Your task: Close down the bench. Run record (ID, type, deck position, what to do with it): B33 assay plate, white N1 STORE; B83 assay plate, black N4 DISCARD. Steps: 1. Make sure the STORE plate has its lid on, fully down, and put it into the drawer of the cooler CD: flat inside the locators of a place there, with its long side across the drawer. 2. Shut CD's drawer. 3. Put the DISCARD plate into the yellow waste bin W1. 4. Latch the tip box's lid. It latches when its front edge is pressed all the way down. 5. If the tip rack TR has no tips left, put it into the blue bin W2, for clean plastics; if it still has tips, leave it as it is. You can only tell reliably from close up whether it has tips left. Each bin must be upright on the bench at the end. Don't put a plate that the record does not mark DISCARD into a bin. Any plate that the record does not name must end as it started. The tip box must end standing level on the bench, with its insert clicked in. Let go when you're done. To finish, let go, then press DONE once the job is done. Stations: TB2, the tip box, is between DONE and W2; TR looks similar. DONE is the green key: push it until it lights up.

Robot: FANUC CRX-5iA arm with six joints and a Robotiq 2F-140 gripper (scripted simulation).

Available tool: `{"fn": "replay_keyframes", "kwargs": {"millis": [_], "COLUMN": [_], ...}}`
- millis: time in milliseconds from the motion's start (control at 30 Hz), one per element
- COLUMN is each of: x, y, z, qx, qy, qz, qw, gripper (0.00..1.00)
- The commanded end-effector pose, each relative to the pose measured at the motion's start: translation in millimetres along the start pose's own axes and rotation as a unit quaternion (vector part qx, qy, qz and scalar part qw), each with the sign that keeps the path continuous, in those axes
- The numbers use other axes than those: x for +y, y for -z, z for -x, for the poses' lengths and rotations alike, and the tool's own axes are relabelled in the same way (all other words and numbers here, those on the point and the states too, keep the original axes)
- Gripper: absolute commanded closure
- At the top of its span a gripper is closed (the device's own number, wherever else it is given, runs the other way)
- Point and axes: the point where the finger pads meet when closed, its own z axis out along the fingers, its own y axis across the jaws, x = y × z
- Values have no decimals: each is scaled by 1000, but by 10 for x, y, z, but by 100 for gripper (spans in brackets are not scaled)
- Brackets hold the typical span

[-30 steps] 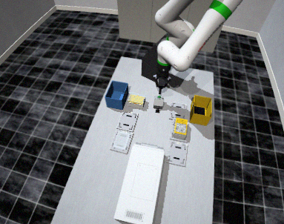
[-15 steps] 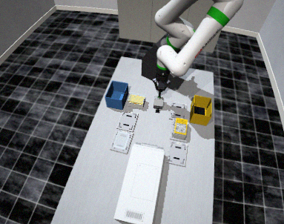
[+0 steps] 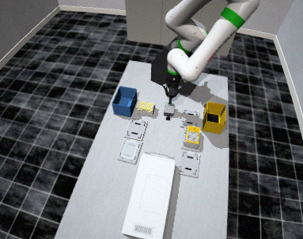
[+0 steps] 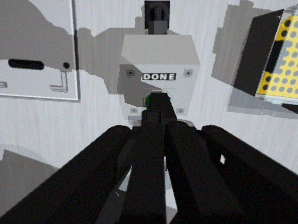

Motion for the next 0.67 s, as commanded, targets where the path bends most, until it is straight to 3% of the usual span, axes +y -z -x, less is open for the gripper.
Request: {"fn": "replay_keyframes", "kwargs": {"millis": [0,633], "x": [2,2], "y": [-2,-30], "z": [-4,-4], "qx": [0,0], "qy": [0,0], "qz": [0,0], "qw": [1000,1000], "gripper": [90,90]}}
